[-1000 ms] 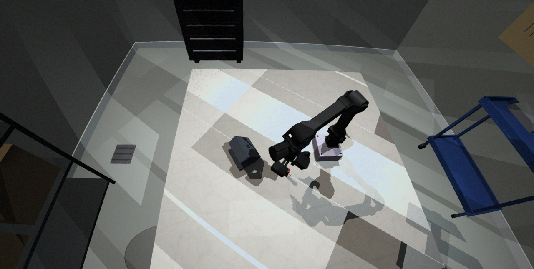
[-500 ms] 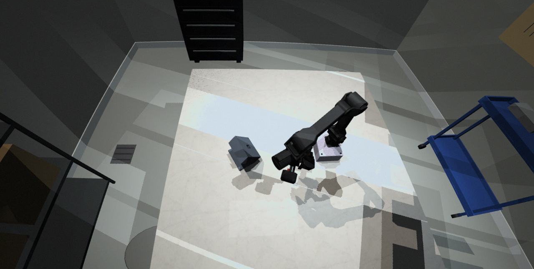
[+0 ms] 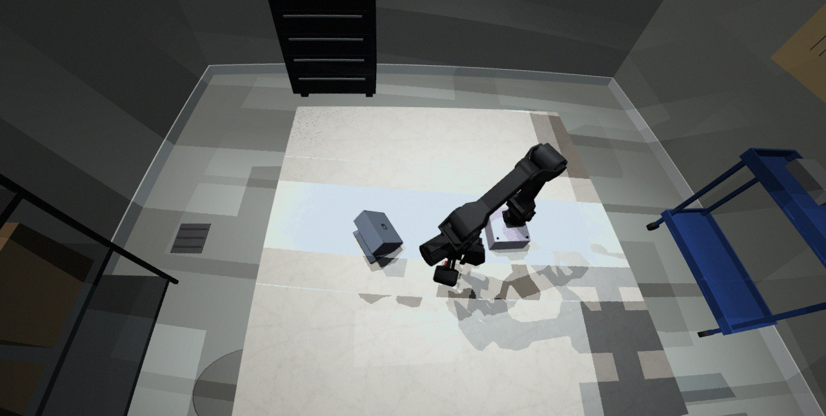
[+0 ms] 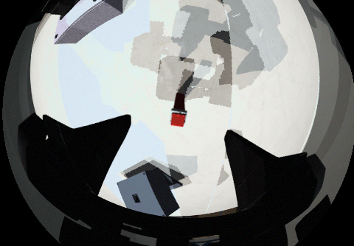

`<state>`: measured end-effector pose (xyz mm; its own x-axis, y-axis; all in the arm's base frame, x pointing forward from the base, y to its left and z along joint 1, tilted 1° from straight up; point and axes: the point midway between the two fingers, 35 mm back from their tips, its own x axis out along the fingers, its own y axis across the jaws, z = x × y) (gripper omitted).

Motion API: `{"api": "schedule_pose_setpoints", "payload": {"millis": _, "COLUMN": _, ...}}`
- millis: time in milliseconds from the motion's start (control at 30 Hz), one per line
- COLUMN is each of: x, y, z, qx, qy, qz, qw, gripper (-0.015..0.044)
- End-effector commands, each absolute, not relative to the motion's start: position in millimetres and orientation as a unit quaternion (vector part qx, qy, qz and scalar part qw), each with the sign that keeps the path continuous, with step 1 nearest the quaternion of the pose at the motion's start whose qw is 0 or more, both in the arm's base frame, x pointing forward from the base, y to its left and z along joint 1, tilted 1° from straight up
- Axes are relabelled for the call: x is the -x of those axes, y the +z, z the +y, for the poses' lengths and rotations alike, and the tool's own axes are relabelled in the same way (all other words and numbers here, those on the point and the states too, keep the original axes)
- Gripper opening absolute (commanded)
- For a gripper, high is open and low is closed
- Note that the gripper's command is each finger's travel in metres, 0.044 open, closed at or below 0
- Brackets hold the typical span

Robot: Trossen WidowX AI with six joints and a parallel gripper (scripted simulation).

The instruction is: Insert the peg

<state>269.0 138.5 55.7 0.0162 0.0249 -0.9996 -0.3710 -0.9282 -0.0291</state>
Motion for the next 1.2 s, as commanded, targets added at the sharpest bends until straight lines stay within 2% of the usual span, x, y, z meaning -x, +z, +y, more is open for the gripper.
{"api": "schedule_pose_setpoints", "payload": {"millis": 0, "x": -267.1, "y": 45.4, "z": 138.7, "qx": 0.695, "qy": 0.694, "qz": 0.124, "qw": 0.141, "gripper": 0.0440}}
{"api": "schedule_pose_setpoints", "payload": {"millis": 1000, "x": -265.7, "y": 5.9, "z": 138.9, "qx": 0.695, "qy": 0.694, "qz": 0.124, "qw": 0.141, "gripper": 0.0440}}
{"api": "schedule_pose_setpoints", "payload": {"millis": 1167, "x": -267.7, "y": 9.0, "z": 139.0, "qx": 0.697, "qy": 0.692, "qz": 0.124, "qw": 0.141, "gripper": 0.0309}}
